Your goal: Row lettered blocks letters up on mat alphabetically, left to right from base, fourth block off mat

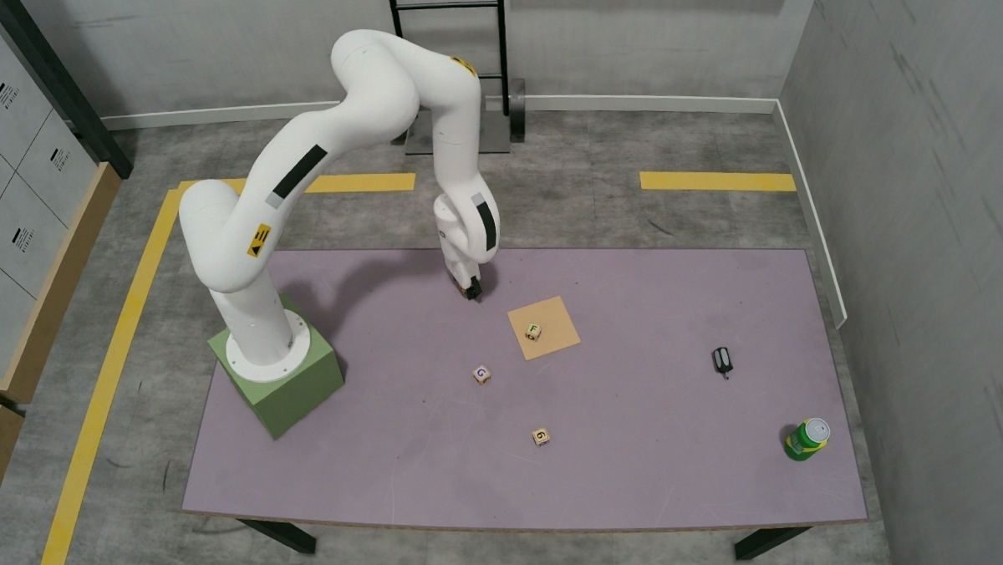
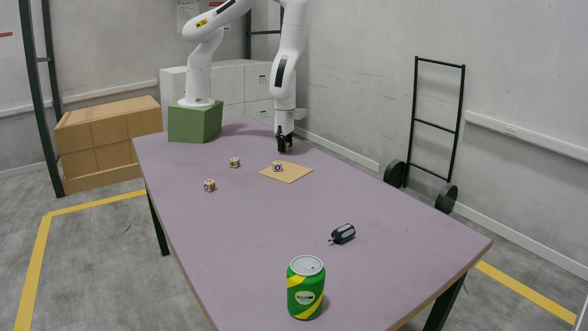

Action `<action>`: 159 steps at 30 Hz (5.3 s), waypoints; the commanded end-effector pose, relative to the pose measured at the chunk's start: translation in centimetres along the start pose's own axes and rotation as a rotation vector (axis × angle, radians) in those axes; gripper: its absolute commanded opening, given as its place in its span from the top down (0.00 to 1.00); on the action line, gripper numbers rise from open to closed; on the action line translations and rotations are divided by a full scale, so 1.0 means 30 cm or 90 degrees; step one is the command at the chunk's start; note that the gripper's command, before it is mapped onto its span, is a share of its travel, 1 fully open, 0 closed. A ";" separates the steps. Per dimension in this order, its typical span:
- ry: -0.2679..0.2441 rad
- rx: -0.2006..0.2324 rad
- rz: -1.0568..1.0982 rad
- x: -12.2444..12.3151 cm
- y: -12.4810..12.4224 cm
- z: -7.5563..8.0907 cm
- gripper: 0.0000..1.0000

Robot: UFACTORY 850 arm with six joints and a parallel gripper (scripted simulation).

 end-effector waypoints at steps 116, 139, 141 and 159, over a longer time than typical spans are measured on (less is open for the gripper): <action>0.001 0.000 0.000 -0.003 -0.001 0.322 0.72; 0.001 0.000 0.000 -0.003 -0.001 0.335 0.72; 0.001 0.000 0.000 -0.003 -0.001 0.335 0.72; 0.006 -0.011 -0.094 -0.051 0.014 0.334 0.72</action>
Point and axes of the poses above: the point where the finger pads meet when closed, its own z axis back along the fingers, its own y axis across the jaws, x = y × z, the point moved 6 cm from there along z, back along the fingers, and after that the axes turned 13 degrees about -z, right-handed, at the moved point
